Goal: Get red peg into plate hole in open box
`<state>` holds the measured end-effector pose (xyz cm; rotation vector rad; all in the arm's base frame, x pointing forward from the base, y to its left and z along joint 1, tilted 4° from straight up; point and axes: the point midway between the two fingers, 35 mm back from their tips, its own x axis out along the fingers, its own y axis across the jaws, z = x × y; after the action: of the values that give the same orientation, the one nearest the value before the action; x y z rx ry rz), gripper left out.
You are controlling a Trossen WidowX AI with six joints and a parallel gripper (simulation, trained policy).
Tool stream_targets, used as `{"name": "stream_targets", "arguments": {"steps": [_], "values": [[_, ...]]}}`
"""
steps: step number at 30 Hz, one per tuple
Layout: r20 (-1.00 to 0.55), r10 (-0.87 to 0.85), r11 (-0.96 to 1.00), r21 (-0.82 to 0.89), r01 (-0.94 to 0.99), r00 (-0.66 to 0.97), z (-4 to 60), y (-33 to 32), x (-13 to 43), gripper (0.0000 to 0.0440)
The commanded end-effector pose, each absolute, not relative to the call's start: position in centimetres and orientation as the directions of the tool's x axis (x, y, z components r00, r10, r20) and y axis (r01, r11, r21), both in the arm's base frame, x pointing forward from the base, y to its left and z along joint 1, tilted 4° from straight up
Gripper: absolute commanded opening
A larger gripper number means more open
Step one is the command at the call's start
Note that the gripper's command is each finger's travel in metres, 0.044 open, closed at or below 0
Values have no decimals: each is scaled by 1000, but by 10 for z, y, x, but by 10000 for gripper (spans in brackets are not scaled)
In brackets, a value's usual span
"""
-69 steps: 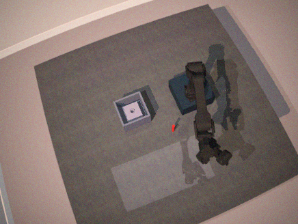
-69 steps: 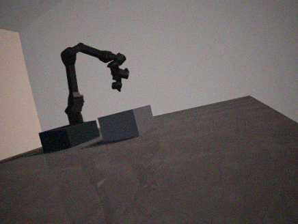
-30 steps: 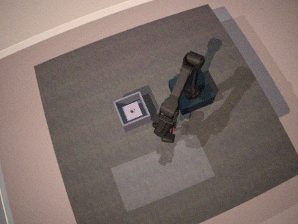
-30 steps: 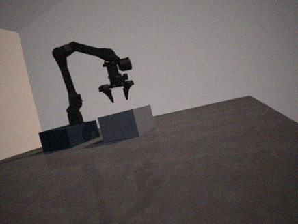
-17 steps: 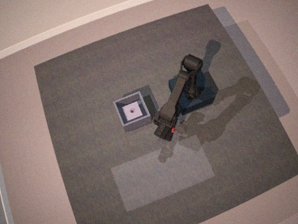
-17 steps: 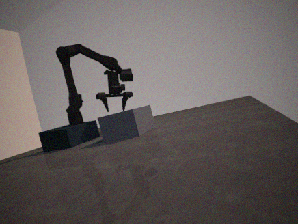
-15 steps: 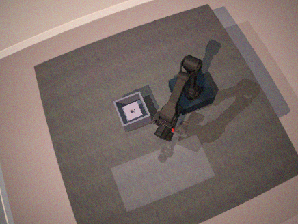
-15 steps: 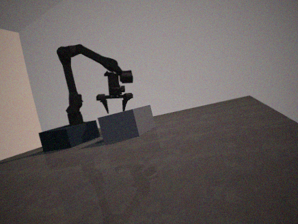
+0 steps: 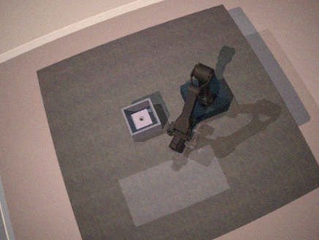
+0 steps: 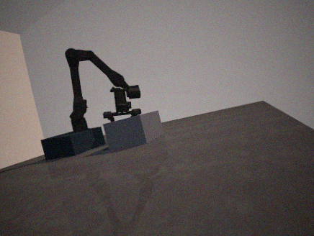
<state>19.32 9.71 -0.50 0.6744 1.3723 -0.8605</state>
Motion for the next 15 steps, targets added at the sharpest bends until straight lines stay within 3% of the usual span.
{"name": "stream_targets", "arguments": {"steps": [1,14,15], "values": [[-991,-135,521,-81,850,-12,-18,95,188,333],[-993,-87,499,-108,860,-74,-26,97,184,4],[-993,-82,499,-111,859,-80,-25,97,184,0]]}}
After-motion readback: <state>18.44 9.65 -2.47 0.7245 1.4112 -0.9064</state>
